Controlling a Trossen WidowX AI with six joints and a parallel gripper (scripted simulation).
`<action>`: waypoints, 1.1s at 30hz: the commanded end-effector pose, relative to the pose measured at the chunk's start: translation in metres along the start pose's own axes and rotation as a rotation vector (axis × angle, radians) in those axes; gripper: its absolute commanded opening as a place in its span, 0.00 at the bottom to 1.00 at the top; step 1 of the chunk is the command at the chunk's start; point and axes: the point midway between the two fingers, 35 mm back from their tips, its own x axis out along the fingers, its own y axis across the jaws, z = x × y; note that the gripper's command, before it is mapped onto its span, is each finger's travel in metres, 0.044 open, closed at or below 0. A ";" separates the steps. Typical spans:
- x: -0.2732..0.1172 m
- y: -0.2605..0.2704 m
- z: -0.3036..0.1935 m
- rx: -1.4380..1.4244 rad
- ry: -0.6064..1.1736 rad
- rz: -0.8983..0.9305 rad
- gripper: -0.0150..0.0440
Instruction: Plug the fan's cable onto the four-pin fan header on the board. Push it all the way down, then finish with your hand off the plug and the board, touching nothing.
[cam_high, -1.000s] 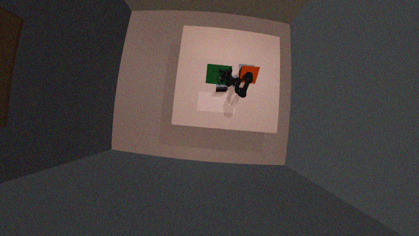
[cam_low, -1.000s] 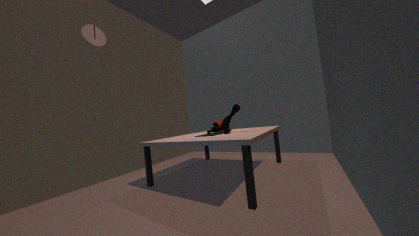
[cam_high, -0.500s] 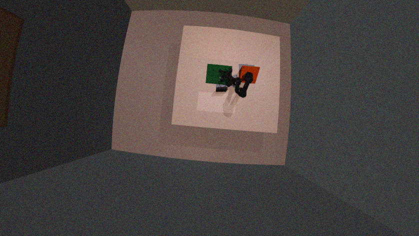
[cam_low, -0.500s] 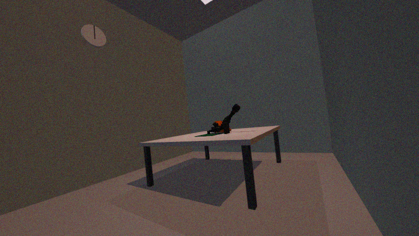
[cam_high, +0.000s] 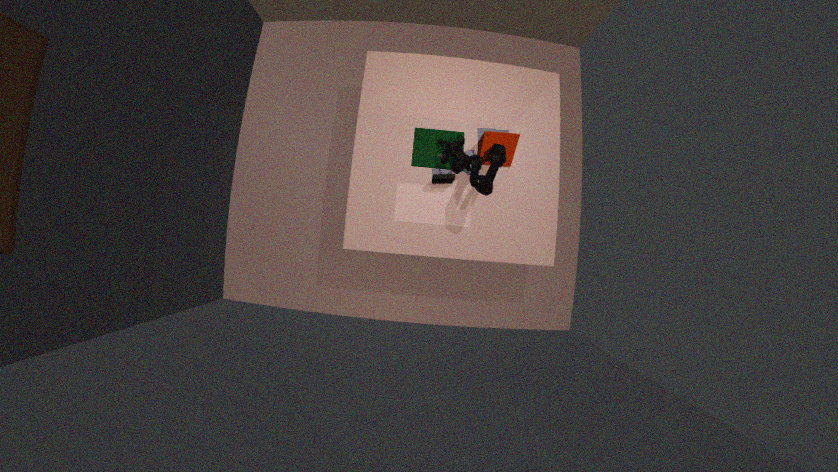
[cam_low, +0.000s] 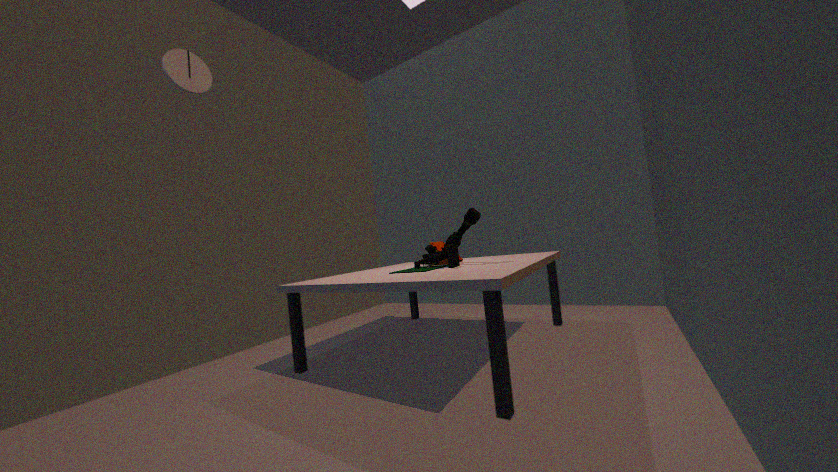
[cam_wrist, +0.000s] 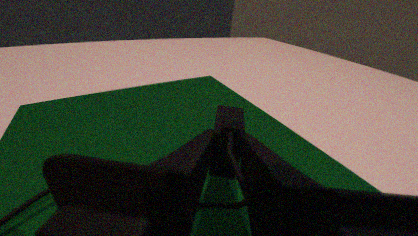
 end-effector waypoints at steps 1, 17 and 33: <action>0.000 0.000 0.000 -0.002 0.001 0.000 0.25; 0.000 0.000 0.000 0.000 0.000 0.000 0.49; 0.000 0.000 0.000 0.000 0.000 0.000 0.49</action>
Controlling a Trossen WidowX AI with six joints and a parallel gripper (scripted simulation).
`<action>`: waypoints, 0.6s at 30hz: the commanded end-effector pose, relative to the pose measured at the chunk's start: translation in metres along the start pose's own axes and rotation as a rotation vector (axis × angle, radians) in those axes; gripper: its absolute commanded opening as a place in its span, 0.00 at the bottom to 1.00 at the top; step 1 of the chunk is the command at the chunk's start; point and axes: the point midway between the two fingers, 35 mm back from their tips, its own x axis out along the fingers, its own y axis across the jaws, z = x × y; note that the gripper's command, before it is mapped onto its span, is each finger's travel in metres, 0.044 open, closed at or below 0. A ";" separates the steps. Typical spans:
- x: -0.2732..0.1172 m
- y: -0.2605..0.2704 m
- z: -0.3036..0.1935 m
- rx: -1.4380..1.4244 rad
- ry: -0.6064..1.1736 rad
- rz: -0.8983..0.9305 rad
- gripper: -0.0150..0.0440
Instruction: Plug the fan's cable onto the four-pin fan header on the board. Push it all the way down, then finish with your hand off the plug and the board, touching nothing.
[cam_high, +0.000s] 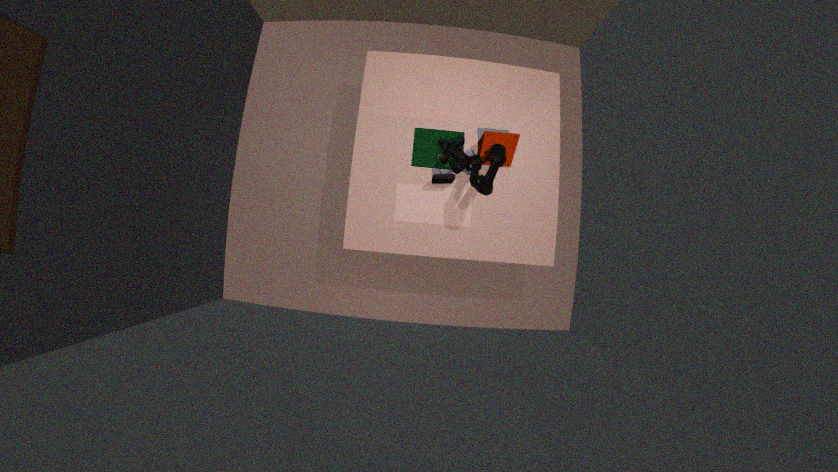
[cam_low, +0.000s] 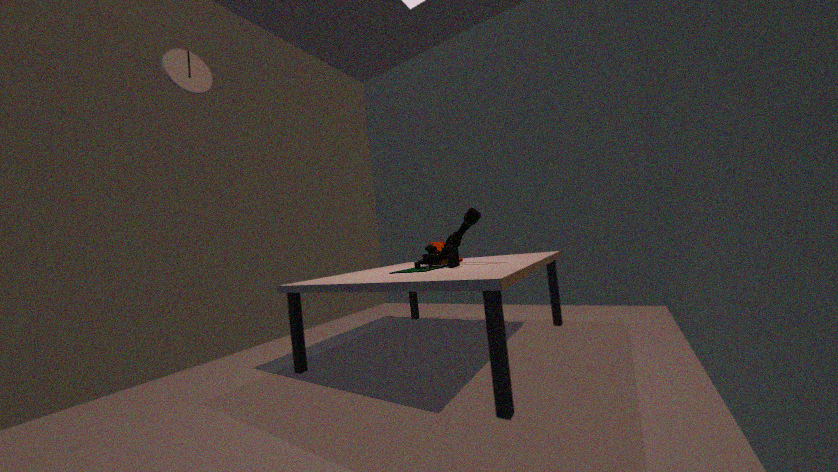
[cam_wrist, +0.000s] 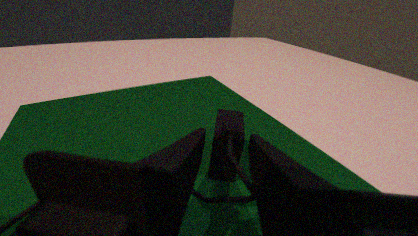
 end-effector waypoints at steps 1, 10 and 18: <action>0.000 0.000 0.000 0.000 0.000 0.000 0.49; -0.020 0.010 0.010 0.001 0.002 -0.001 0.49; -0.044 0.015 0.020 0.002 0.003 -0.002 0.49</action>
